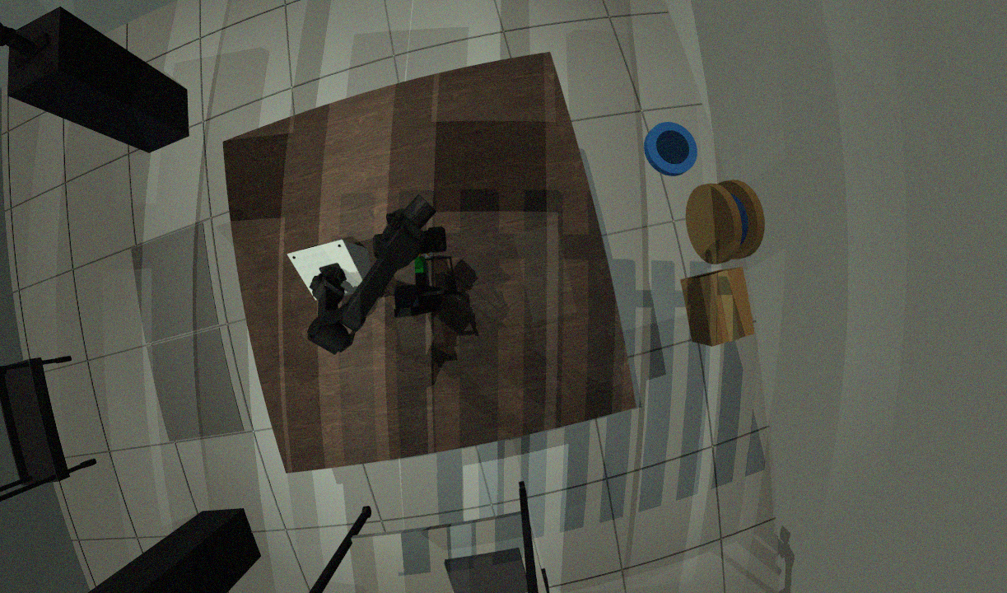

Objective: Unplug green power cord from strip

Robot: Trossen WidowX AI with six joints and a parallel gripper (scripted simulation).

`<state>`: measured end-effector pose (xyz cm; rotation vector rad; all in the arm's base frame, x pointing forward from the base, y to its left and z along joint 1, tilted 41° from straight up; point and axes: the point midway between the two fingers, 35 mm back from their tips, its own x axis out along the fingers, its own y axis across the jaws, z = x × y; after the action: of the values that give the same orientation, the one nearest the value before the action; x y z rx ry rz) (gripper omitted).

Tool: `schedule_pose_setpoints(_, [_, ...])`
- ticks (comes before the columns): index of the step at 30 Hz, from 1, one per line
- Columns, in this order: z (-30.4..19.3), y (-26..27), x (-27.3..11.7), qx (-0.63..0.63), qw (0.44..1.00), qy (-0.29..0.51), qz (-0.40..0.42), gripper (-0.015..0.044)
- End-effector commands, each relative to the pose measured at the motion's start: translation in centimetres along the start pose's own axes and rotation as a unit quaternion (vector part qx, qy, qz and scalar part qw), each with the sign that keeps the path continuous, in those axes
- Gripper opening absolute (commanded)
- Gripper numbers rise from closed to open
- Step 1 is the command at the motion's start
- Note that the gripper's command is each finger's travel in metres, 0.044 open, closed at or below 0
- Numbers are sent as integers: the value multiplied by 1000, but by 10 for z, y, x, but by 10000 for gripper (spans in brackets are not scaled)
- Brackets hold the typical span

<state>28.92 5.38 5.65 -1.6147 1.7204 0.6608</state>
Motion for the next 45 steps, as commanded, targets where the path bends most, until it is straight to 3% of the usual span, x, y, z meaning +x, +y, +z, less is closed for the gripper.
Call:
schedule_pose_setpoints(1, [-9,0,0,1,1000,1,0,160])
schedule_pose_setpoints(21, [-41,2,0,1,1000,2,0,160])
schedule_pose_setpoints(41, [-41,2,12,1,1000,2,0,160])
schedule_pose_setpoints(45, [-40,1,10,3,1000,0,-1,55])
